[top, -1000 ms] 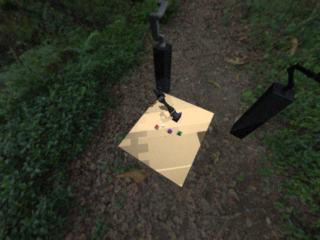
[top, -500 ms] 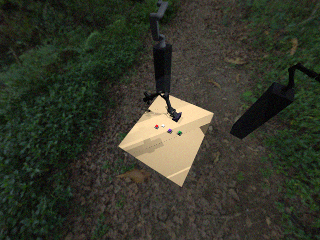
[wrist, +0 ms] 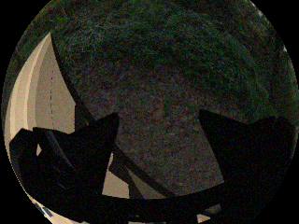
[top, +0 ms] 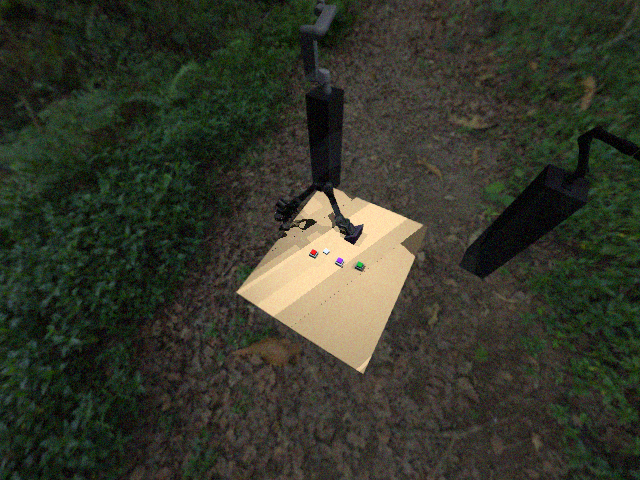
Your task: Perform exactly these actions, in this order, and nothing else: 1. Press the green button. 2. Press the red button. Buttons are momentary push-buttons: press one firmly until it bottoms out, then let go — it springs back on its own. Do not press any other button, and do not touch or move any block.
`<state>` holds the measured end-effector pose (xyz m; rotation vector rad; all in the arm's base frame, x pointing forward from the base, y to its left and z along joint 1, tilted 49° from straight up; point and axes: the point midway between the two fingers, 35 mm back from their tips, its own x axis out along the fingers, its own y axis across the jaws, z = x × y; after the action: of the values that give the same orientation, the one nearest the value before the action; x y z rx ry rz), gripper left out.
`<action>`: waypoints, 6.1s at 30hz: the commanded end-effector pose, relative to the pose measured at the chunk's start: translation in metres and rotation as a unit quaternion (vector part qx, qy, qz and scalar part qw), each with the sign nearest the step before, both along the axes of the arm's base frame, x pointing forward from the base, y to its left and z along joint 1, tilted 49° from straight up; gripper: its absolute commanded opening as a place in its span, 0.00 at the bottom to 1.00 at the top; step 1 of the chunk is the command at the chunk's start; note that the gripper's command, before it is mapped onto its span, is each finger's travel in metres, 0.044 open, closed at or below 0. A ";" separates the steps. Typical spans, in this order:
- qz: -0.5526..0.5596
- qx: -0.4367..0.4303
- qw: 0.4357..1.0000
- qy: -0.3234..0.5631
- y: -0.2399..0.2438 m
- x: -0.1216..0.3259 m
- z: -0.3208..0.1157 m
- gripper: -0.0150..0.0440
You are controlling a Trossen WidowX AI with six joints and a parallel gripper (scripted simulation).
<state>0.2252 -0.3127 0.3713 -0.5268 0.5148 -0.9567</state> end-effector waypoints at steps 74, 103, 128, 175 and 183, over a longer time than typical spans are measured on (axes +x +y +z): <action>0.001 0.121 0.884 0.451 0.463 -0.045 -0.465 0.35; 0.001 0.121 0.884 0.451 0.444 -0.043 -0.482 0.29; 0.001 0.121 0.884 0.451 0.438 -0.043 -0.487 0.29; 0.005 0.104 0.891 0.443 0.310 0.048 -0.192 0.29; -0.002 0.114 0.886 0.450 0.265 0.052 -0.229 0.29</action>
<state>0.2804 -0.0203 0.1607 -0.7444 1.4174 -0.5809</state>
